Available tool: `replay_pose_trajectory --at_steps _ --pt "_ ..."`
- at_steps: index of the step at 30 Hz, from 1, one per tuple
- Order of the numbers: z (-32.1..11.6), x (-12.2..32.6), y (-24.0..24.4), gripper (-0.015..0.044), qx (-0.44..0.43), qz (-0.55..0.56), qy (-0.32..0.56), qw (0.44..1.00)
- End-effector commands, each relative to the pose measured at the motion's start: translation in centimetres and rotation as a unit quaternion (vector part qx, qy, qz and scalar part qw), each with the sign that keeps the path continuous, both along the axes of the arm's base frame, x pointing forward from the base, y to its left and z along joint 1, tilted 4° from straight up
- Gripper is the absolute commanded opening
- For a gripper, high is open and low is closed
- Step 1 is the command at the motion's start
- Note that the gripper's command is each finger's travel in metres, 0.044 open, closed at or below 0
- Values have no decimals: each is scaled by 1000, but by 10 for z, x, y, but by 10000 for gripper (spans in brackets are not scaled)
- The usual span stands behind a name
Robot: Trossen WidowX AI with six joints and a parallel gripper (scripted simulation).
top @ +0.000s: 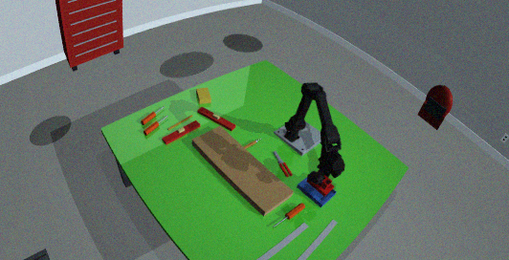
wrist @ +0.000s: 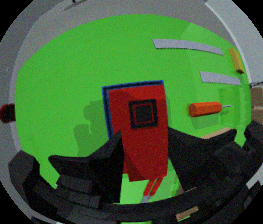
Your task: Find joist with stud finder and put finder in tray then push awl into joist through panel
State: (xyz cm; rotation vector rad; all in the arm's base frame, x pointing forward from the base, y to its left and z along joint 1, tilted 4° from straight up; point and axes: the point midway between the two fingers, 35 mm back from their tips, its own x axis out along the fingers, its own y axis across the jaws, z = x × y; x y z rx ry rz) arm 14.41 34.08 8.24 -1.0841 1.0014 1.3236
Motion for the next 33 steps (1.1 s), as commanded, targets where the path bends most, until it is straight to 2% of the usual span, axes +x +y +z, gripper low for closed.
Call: replay_pose_trajectory --at_steps 1,33 --pt "-7 0 0 0 2 2 2 1000" --pt "-48 0 -5 0 2 2 2 1000"
